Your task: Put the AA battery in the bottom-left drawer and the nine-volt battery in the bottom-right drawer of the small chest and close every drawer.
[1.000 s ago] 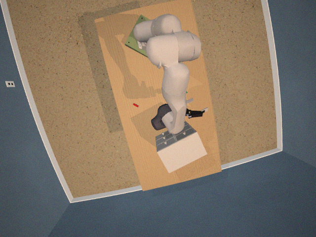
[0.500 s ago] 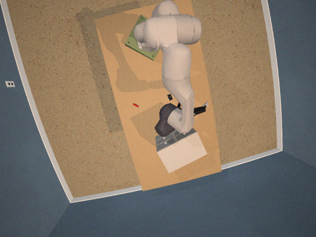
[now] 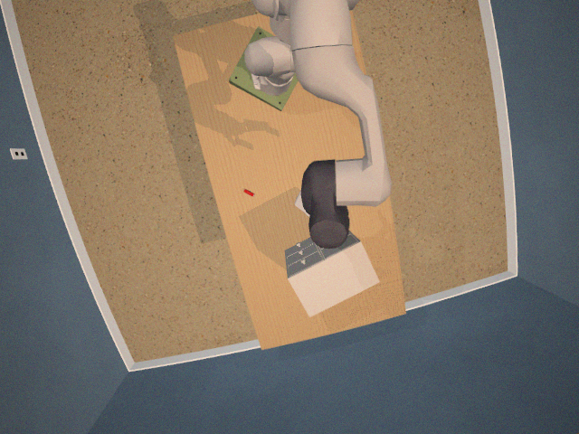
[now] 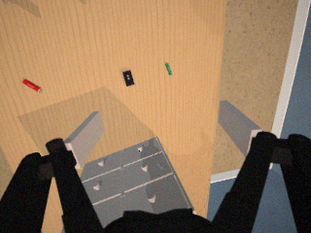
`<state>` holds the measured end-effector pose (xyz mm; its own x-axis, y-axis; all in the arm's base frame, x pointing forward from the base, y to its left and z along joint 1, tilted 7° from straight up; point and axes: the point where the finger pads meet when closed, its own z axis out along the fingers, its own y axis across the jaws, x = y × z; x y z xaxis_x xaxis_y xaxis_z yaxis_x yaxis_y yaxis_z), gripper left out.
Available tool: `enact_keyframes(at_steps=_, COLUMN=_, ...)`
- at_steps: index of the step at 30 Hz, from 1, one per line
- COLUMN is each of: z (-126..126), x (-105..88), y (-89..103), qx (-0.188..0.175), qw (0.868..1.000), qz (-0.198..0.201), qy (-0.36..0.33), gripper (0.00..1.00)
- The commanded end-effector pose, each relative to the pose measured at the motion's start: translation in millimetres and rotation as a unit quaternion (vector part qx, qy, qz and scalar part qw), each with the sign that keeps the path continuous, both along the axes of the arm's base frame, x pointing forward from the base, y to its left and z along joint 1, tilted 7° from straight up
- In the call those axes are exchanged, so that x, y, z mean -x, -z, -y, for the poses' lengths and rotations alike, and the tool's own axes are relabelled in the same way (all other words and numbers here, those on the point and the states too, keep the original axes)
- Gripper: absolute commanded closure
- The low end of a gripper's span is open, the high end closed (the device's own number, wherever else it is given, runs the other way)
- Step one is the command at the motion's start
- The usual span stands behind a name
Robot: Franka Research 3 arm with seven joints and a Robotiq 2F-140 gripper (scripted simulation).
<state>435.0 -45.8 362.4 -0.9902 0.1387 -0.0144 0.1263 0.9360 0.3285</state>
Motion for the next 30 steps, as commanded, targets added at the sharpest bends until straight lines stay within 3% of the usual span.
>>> enact_keyframes(at_steps=1, z=43, x=15.9, y=-21.3, qx=0.086, qw=0.996, qz=0.002, qy=0.037, gripper=0.0)
enact_keyframes(at_steps=4, z=61, x=23.2, y=-37.6, qx=0.123, qw=0.991, qz=0.014, qy=0.043, gripper=0.0)
enact_keyframes(at_steps=30, z=61, x=23.3, y=-37.9, qx=0.124, qw=0.991, qz=0.014, qy=0.043, gripper=0.0)
